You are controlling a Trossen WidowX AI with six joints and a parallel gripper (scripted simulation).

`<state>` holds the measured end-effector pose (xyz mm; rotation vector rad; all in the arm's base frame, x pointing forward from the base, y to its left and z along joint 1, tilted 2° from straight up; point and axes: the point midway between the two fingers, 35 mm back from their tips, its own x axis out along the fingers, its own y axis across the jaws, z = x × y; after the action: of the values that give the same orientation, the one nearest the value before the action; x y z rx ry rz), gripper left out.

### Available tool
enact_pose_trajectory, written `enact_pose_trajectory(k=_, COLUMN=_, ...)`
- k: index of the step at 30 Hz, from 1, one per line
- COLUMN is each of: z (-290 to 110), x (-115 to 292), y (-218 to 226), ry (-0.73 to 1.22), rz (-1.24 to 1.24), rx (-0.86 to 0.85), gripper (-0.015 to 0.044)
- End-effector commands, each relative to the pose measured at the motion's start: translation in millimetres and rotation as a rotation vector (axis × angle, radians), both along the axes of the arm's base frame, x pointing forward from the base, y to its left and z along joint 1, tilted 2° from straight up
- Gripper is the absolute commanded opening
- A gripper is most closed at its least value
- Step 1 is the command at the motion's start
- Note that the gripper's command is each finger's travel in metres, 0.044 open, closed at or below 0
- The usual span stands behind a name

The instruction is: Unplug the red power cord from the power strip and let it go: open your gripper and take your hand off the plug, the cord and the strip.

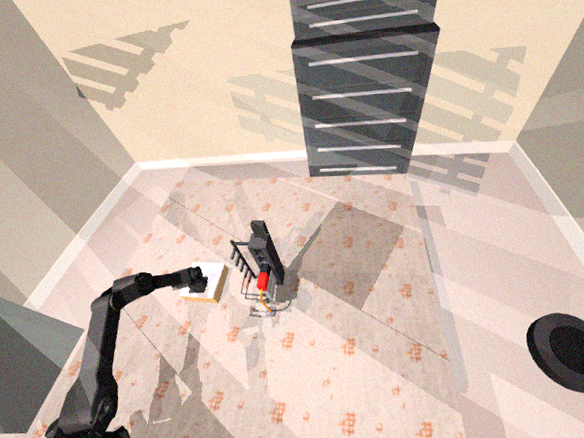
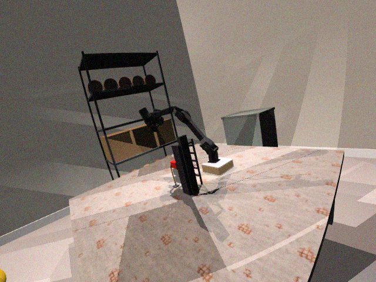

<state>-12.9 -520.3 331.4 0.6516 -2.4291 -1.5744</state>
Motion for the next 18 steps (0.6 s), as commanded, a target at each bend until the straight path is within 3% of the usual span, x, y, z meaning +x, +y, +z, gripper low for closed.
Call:
enact_pose_trajectory(k=1, z=0, x=1, y=0, ry=0.001, rz=0.005, rx=0.005, gripper=0.0374)
enact_pose_trajectory(k=9, z=-21, x=60, y=0, ry=0.053, rz=0.250, rx=0.258, gripper=0.0164)
enact_pose_trajectory(k=18, z=-69, x=188, y=49, ry=0.190, rz=0.784, rx=0.690, gripper=0.0160)
